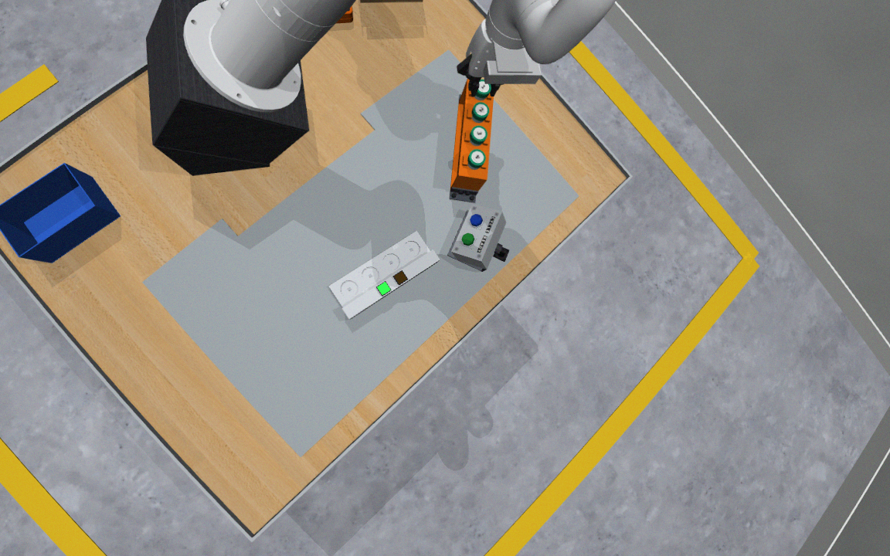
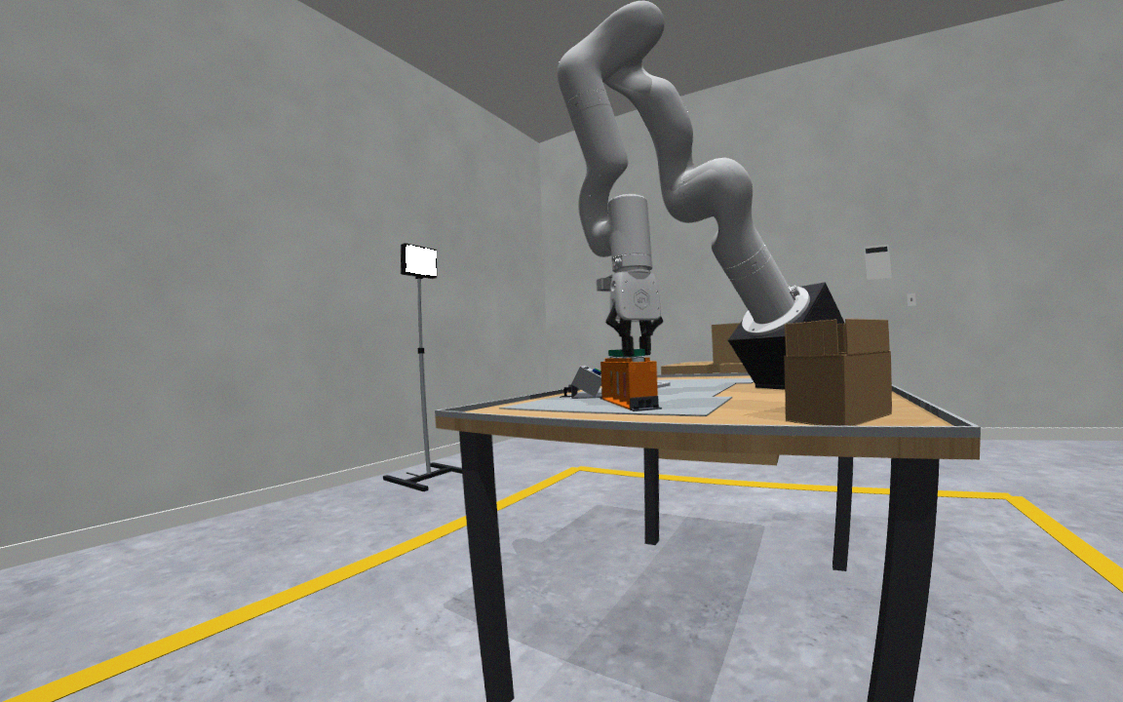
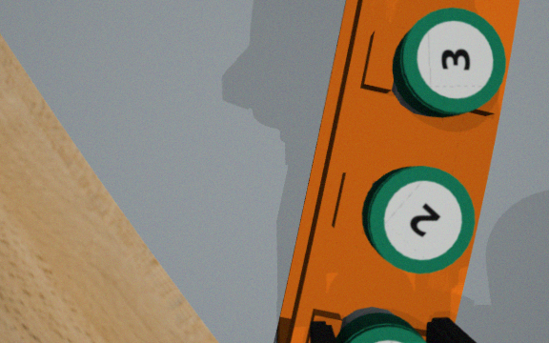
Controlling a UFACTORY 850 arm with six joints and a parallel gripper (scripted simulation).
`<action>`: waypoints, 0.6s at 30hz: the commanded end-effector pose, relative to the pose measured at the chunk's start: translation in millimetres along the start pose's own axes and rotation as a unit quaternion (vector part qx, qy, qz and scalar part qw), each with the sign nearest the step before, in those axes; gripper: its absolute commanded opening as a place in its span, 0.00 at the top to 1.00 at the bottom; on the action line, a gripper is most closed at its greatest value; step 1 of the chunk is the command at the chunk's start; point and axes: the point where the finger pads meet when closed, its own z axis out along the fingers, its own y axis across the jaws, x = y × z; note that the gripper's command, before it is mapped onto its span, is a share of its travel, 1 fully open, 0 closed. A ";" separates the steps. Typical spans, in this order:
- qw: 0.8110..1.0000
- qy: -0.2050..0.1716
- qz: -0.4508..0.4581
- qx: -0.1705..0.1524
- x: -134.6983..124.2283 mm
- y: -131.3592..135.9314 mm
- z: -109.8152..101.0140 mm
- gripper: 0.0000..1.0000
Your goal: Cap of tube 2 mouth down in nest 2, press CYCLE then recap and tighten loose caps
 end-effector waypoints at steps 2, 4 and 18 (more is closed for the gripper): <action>1.000 0.000 0.029 0.000 -0.1 -0.3 0.0 1.00; 0.999 0.000 0.049 0.000 0.0 -0.4 0.0 1.00; 0.986 0.000 0.168 0.000 0.0 -0.3 0.0 1.00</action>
